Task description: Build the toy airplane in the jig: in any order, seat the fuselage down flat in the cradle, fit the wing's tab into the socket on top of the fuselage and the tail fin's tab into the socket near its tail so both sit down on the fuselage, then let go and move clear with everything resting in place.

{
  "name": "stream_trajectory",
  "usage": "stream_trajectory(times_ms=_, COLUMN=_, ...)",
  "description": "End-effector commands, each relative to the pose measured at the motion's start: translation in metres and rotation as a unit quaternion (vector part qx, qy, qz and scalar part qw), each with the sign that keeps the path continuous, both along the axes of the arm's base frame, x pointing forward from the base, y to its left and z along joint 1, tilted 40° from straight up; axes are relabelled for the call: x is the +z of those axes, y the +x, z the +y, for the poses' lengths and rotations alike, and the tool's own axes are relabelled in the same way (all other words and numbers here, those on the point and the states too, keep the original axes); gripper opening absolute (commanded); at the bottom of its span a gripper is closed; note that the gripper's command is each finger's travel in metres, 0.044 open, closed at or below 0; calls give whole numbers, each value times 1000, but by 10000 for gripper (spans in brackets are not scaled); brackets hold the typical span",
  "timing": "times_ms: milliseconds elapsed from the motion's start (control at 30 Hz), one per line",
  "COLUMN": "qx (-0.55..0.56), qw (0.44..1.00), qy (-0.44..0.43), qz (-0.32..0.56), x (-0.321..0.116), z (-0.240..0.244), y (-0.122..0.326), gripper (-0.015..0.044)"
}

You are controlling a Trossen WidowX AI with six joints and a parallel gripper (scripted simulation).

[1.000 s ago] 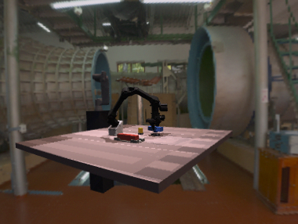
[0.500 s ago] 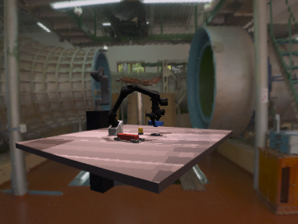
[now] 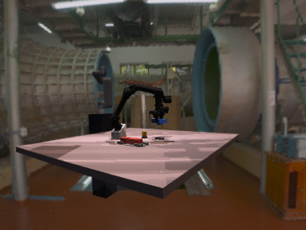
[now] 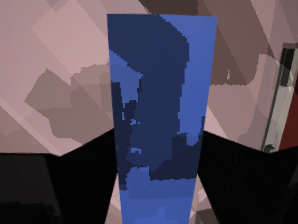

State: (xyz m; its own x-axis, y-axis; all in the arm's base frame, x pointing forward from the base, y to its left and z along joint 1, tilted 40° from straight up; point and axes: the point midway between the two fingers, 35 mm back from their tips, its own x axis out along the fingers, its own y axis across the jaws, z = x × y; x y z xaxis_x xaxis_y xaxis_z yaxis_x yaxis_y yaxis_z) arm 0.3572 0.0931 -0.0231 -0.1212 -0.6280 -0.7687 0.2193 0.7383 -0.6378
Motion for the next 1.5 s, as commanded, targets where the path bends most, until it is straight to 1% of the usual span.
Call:
stream_trajectory(times_ms=0, qx=0, qw=1000, qy=3, qz=-6, x=8, z=6, y=1, gripper=0)
stream_trajectory(times_ms=733, qx=-120, qw=988, qy=-4, qz=-101, x=49, z=-49, y=-4, gripper=0)
stream_trajectory(times_ms=1467, qx=-249, qw=946, qy=-21, qz=-205, x=88, z=-106, y=-27, gripper=0)
